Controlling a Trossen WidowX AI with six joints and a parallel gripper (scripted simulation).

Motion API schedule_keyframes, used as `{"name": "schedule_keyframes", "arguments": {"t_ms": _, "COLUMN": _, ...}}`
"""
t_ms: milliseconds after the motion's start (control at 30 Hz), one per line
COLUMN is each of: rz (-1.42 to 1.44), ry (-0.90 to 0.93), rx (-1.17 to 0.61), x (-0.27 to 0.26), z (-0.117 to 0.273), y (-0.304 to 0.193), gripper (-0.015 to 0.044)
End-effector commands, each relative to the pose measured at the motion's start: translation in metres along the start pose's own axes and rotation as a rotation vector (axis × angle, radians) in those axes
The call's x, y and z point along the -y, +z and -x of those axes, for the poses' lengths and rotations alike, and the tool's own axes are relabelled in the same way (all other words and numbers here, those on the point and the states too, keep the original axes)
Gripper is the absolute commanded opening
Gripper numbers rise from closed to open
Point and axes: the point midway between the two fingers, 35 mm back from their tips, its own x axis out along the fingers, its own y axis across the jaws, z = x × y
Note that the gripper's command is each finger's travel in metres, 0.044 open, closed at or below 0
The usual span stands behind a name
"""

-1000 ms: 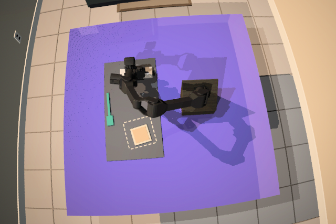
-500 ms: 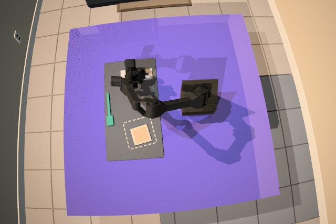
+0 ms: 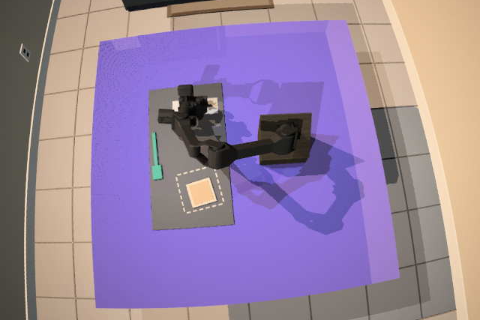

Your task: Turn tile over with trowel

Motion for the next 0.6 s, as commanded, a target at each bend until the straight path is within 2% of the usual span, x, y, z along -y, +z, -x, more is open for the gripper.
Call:
{"name": "schedule_keyframes", "arguments": {"t_ms": 0, "rz": -0.005, "ry": 0.004, "rx": -0.006, "x": -0.001, "z": 0.0, "y": -0.002, "gripper": 0.03}}
{"name": "schedule_keyframes", "arguments": {"t_ms": 267, "rz": -0.004, "ry": 0.004, "rx": -0.005, "x": -0.001, "z": 0.003, "y": -0.002, "gripper": 0.03}}
{"name": "schedule_keyframes", "arguments": {"t_ms": 567, "rz": -0.001, "ry": 0.001, "rx": -0.002, "x": 0.0, "z": 0.044, "y": -0.002, "gripper": 0.03}}
